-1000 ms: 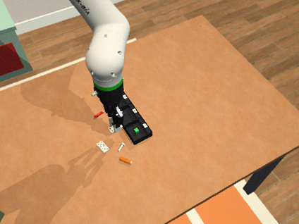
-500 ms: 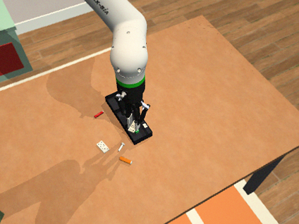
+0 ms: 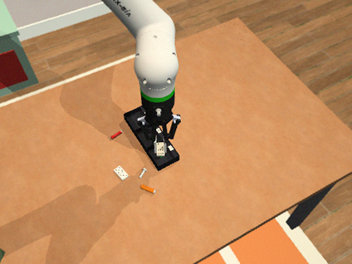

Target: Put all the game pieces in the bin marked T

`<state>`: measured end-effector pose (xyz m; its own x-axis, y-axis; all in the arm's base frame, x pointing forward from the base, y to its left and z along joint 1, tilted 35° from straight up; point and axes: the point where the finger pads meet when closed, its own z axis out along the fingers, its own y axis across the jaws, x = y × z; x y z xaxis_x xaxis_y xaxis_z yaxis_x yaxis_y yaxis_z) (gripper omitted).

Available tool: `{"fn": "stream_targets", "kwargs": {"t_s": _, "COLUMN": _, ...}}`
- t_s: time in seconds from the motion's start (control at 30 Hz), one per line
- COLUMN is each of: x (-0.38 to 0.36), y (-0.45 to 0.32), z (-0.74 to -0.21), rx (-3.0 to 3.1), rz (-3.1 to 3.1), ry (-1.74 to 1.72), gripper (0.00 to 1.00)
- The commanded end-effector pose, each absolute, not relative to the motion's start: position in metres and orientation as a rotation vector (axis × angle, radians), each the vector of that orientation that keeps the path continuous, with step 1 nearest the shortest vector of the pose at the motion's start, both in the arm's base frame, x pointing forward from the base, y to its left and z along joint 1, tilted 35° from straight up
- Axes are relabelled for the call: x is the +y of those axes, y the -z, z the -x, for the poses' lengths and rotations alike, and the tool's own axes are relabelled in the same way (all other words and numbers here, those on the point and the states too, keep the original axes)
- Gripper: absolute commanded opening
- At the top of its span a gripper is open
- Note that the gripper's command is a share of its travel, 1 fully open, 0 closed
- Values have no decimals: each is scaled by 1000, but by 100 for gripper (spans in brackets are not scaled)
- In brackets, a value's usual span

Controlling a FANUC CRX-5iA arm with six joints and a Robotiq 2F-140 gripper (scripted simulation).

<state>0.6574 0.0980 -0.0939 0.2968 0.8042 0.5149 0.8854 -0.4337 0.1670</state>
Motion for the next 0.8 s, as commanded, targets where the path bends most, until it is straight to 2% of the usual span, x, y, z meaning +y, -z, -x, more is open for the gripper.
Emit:
{"fn": "stream_targets", "kwargs": {"t_s": 0.0, "x": 98, "y": 94, "z": -657, "rx": -1782, "rz": 2296, "ry": 858, "gripper": 13}}
{"fn": "stream_targets", "kwargs": {"t_s": 0.33, "x": 98, "y": 93, "z": -658, "rx": -2184, "rz": 2016, "ry": 928, "gripper": 13}}
{"fn": "stream_targets", "kwargs": {"t_s": 0.77, "x": 98, "y": 94, "z": -658, "rx": -2184, "rz": 2016, "ry": 928, "gripper": 13}}
